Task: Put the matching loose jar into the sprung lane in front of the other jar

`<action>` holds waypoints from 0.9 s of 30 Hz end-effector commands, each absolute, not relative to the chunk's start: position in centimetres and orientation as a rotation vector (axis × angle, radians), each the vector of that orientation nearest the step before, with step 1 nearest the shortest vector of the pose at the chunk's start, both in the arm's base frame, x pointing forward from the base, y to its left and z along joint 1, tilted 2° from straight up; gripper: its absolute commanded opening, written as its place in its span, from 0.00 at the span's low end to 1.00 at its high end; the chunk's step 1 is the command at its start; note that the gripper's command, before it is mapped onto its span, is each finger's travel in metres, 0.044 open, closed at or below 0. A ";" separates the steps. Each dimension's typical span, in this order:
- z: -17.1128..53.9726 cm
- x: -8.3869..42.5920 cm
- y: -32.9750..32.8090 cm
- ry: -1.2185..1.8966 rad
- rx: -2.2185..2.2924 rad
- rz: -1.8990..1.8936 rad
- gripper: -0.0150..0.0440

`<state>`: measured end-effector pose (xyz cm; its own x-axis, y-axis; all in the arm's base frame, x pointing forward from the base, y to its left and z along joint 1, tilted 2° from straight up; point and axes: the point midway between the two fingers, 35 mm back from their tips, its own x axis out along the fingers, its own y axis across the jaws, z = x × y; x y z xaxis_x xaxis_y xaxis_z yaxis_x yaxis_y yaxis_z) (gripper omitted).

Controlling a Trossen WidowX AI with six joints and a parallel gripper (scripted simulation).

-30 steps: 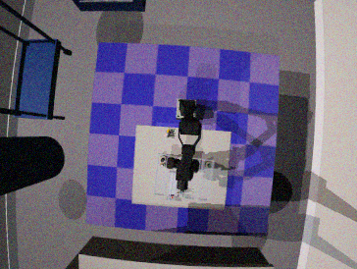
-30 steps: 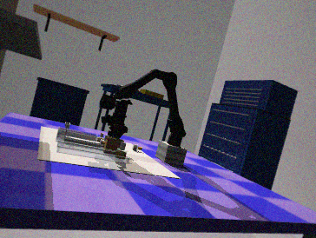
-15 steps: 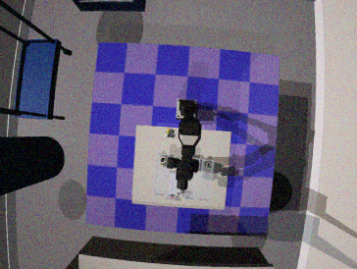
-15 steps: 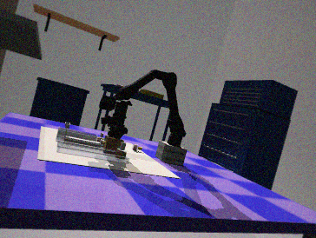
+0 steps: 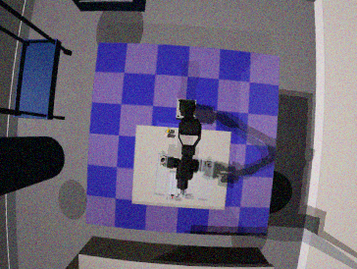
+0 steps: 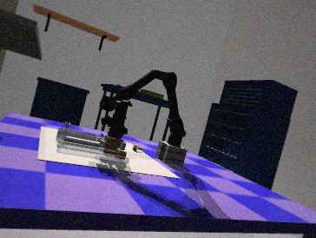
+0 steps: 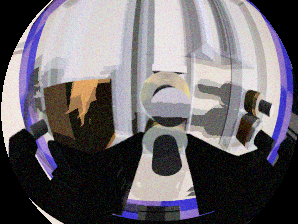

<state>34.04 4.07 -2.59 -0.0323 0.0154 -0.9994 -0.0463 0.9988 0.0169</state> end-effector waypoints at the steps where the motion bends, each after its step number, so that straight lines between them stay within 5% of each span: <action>1: -2.5 34.6 4.1 1.576 -0.027 0.052 0.25; 27: -2.5 34.1 4.1 1.576 -0.027 0.052 0.25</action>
